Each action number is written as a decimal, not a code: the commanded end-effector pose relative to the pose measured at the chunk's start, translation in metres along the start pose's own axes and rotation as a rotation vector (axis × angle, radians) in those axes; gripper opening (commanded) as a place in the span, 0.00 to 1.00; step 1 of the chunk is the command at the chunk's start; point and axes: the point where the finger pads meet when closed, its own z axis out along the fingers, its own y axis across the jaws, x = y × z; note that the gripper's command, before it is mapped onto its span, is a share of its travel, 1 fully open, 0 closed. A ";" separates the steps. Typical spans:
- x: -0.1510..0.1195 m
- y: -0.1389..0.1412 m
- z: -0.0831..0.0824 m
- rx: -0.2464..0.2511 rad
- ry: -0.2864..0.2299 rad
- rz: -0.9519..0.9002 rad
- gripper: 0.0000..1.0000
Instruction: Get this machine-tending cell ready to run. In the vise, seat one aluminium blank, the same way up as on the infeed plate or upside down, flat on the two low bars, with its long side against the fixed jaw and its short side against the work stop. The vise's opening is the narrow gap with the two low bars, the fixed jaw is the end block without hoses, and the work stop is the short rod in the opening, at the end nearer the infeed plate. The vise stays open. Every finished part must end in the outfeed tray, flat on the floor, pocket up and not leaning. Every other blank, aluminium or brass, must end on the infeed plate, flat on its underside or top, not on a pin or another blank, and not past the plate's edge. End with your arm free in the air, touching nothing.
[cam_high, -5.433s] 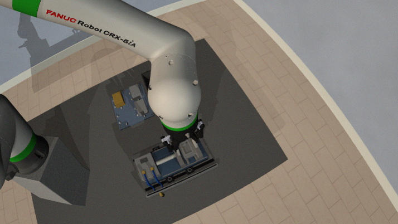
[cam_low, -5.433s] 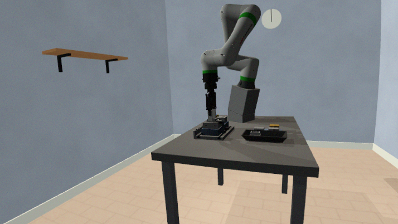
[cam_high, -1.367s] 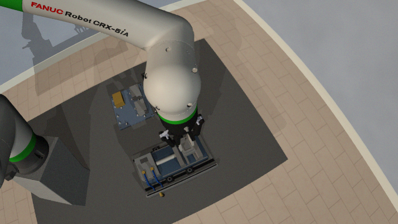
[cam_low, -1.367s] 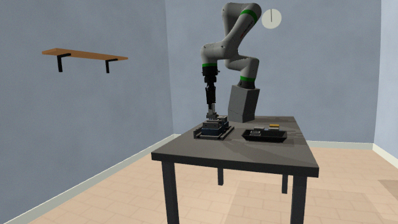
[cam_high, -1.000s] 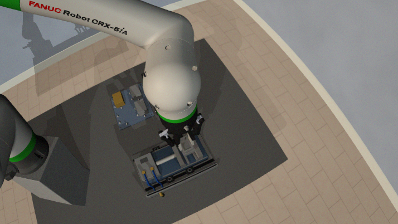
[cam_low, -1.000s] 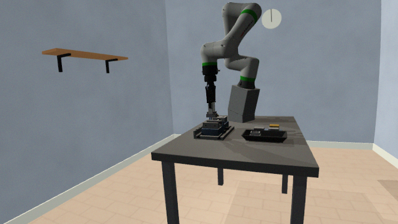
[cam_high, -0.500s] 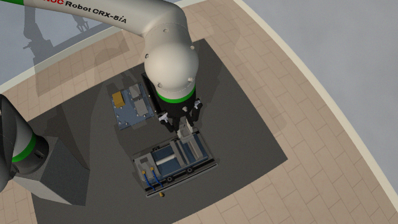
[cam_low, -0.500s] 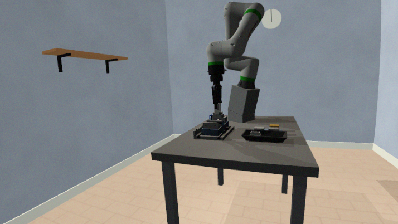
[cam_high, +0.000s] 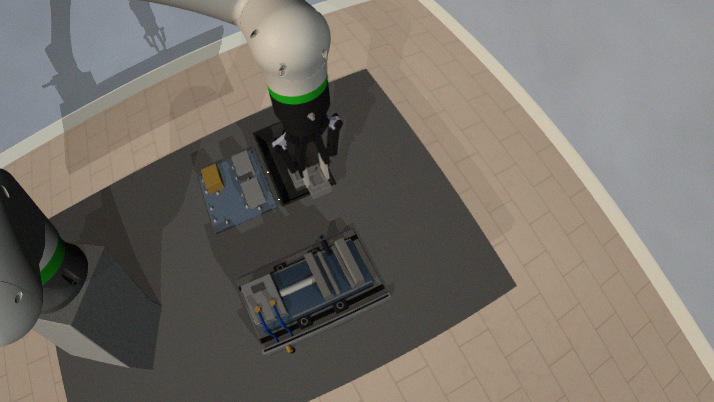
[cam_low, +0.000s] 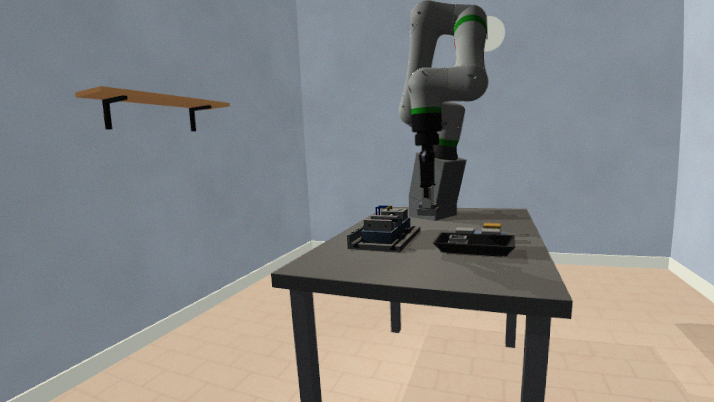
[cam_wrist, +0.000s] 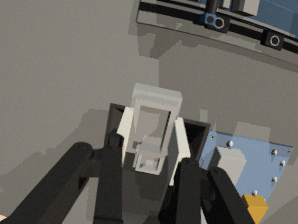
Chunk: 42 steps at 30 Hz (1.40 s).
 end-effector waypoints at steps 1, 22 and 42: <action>-0.023 -0.003 0.000 0.000 0.006 0.003 0.00; -0.194 0.017 -0.006 0.010 -0.009 0.012 0.00; -0.196 0.017 -0.006 0.010 -0.009 0.012 0.00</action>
